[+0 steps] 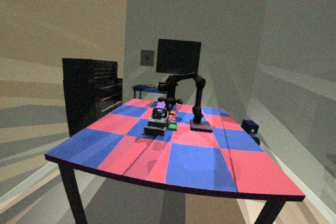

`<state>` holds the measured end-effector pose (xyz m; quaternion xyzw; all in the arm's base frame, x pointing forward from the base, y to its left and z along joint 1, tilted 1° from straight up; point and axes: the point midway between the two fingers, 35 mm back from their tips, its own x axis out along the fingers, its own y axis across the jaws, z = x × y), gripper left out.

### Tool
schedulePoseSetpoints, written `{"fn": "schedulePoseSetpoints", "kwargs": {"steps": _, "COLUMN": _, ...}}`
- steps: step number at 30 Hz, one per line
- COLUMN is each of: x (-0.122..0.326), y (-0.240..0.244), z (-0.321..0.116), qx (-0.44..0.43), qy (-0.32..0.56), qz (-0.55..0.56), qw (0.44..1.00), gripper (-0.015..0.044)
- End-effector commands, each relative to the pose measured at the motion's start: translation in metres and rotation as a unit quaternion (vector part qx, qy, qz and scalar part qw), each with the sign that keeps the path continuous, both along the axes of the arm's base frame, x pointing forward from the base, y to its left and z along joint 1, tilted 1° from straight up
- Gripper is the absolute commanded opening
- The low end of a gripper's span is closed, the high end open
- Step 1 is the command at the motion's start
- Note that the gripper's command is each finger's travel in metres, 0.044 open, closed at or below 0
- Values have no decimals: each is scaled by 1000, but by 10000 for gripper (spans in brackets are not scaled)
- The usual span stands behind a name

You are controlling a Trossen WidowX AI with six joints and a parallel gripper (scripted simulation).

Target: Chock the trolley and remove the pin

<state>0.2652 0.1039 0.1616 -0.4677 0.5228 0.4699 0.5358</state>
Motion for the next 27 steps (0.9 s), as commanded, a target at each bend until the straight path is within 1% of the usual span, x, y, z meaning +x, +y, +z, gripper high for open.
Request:
{"fn": "schedulePoseSetpoints", "kwargs": {"steps": 1, "x": 4, "y": 8, "z": 0, "qx": 2, "qy": 0, "qz": 8, "qw": 1000, "gripper": 0}}
{"fn": "schedulePoseSetpoints", "kwargs": {"steps": 8, "x": 4, "y": 9, "z": 0, "qx": -6, "qy": 4, "qz": 123, "qw": 992, "gripper": 0}}
{"fn": "schedulePoseSetpoints", "kwargs": {"steps": 14, "x": 4, "y": 10, "z": 0, "qx": -13, "qy": 7, "qz": 229, "qw": 973, "gripper": 0}}
{"fn": "schedulePoseSetpoints", "kwargs": {"steps": 21, "x": 4, "y": 11, "z": 0, "qx": -20, "qy": 12, "qz": 349, "qw": 937, "gripper": 0}}
{"fn": "schedulePoseSetpoints", "kwargs": {"steps": 27, "x": 4, "y": 11, "z": 0, "qx": -26, "qy": 16, "qz": 447, "qw": 894, "gripper": 0}}
